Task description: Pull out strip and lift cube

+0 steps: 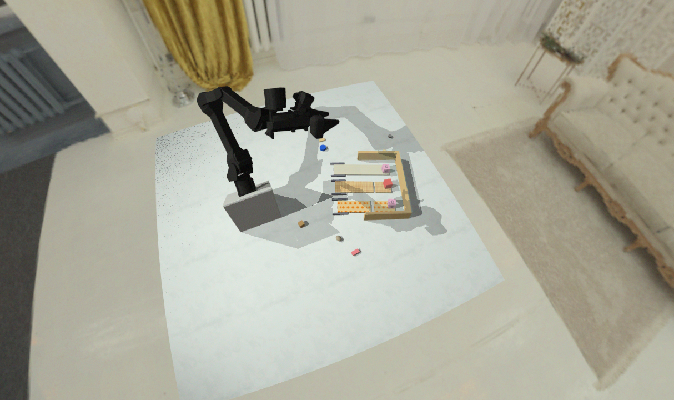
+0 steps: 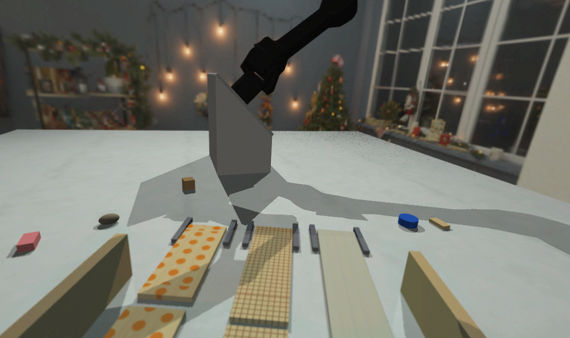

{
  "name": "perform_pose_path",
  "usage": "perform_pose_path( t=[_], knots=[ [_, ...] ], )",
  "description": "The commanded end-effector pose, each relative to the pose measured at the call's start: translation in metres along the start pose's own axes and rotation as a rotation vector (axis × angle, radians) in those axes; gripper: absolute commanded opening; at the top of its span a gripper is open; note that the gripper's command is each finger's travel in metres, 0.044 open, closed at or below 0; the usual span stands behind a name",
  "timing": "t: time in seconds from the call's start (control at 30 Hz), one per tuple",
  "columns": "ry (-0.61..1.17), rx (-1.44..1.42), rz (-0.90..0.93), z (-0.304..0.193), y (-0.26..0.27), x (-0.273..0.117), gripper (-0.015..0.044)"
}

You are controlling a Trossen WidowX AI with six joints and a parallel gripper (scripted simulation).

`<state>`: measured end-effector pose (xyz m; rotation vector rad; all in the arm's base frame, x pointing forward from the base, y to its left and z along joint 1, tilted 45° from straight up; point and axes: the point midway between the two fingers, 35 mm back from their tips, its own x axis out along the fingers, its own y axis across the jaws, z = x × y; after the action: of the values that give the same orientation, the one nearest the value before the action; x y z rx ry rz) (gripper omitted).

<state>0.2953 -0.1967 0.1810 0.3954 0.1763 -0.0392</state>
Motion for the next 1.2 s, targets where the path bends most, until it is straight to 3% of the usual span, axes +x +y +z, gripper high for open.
perform_pose_path(
  t=[0.0,0.23,0.8,1.17],
  knots=[
    [0.14,0.175,0.023,-0.07,0.003,0.025,0.04],
    [0.39,0.41,0.029,-0.181,0.026,0.037,0.04],
    [0.397,0.416,0.028,-0.184,0.027,0.036,0.04],
    [0.752,0.533,0.074,-0.197,0.056,0.108,0.0111]
  ],
)
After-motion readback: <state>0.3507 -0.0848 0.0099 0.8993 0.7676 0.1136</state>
